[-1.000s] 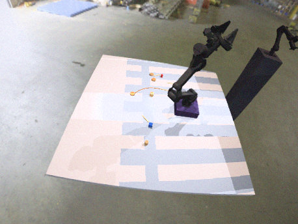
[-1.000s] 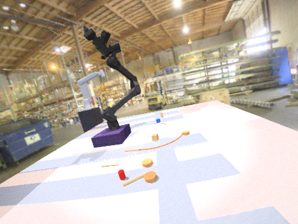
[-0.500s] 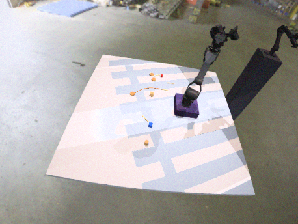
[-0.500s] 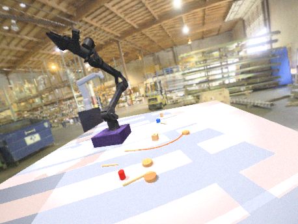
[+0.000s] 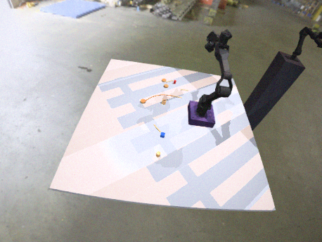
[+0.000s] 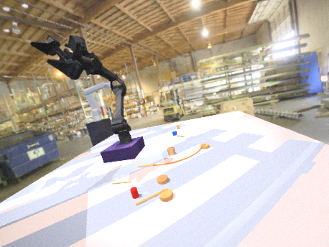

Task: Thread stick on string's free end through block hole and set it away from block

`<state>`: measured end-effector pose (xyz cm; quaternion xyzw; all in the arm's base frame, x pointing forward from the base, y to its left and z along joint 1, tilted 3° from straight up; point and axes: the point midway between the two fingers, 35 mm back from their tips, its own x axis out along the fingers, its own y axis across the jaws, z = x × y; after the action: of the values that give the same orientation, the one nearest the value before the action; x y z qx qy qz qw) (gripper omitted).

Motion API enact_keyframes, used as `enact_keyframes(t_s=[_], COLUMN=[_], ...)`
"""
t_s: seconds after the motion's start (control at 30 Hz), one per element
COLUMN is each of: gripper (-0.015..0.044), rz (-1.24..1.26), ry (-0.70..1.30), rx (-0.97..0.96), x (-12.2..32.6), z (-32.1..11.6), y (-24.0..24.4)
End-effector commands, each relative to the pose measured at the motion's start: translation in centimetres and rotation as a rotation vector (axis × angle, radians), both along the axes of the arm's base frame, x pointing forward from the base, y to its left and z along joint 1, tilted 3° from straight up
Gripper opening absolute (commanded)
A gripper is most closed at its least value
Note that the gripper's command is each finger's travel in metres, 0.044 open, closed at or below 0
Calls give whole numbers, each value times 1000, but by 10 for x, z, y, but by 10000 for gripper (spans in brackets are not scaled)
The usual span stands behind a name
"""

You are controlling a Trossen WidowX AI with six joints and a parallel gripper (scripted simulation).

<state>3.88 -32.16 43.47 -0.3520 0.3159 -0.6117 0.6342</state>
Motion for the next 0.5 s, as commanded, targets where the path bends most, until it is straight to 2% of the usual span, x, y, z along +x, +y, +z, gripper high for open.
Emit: enact_keyframes(t_s=[0.0,0.23,0.47], gripper=[440,440,440], rz=[163,428,684], ry=[111,308,554], rx=[167,377,583], x=[55,140,208], z=[-52,-131,-215], y=[-17,-10,30])
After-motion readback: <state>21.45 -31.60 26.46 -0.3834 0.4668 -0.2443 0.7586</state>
